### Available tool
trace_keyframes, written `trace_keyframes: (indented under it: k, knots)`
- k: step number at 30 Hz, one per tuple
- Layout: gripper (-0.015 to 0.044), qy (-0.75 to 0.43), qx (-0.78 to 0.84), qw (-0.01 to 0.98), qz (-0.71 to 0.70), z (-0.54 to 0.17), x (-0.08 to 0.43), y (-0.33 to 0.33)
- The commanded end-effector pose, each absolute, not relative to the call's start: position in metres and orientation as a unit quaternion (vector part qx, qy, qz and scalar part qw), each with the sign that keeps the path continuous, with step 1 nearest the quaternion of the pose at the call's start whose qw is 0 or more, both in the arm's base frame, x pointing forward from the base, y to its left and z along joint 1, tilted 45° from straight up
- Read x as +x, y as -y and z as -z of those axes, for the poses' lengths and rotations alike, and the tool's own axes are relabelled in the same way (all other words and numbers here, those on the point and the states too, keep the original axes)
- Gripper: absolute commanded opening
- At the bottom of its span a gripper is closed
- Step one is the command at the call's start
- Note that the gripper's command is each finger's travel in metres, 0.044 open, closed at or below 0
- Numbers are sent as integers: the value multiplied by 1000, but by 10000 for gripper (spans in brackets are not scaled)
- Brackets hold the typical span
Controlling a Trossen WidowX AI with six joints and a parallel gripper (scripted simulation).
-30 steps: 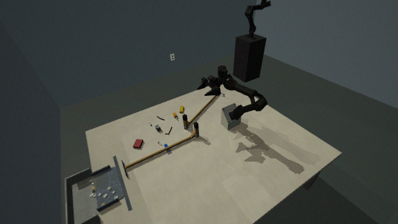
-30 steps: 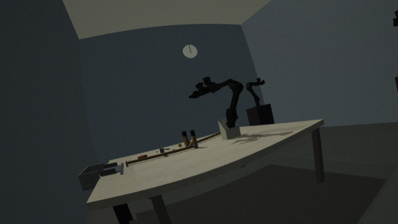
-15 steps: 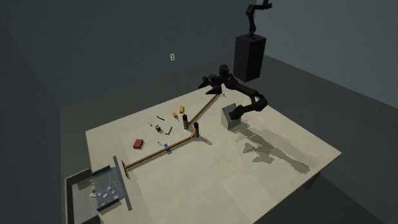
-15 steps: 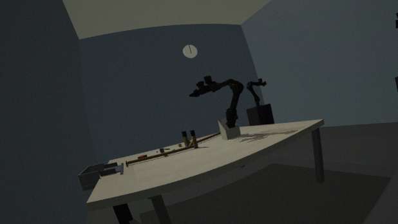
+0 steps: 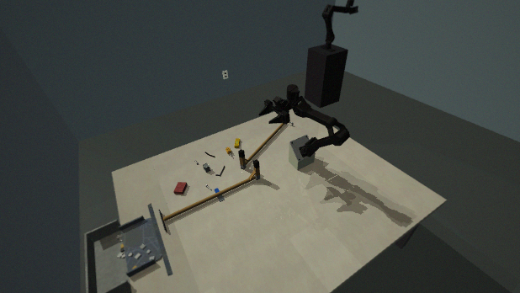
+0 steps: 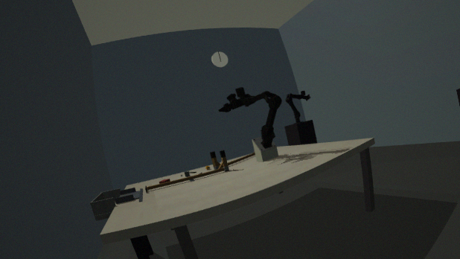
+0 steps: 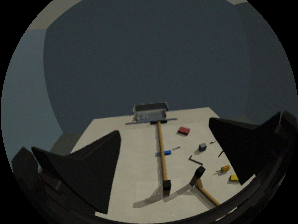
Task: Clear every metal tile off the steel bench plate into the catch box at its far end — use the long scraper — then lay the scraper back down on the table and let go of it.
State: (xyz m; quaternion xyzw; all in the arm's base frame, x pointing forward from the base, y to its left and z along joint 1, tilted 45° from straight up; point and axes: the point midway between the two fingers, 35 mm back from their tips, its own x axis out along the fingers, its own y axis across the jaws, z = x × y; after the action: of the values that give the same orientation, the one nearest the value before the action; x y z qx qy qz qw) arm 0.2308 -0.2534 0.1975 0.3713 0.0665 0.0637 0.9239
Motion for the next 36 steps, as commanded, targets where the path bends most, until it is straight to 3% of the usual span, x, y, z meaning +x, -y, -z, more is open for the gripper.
trace_keyframes:
  k: [1, 36]
  knots:
    - [440, -66, 372, 923, -65, -198, 231, 253]
    - [440, -264, 380, 879, -114, -72, 296, 151]
